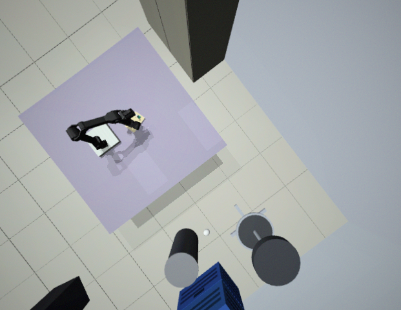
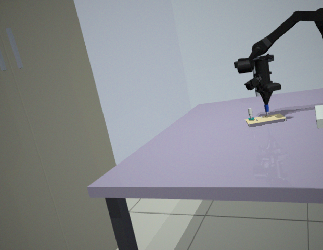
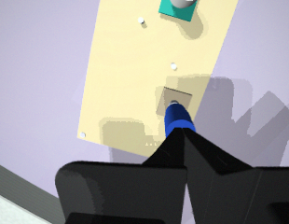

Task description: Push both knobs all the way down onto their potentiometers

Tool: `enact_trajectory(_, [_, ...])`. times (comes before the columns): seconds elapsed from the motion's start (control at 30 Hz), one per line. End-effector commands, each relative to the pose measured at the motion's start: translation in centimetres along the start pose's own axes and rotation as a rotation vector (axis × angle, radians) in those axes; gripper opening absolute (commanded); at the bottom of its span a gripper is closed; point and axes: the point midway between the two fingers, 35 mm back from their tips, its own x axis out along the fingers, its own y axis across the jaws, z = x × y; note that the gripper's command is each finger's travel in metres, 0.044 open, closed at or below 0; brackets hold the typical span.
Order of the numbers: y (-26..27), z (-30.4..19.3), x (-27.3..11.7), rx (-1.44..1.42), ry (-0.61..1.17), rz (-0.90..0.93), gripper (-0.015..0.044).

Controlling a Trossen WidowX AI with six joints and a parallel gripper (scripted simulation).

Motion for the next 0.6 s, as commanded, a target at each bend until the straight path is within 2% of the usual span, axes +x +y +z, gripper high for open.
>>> enact_trajectory(0.0, [-0.09, 0.18, 0.90, 0.006, 0.001, 0.003, 0.0000])
enact_trajectory(0.57, [-0.09, 0.18, 1.40, 0.006, 0.001, 0.003, 0.0000])
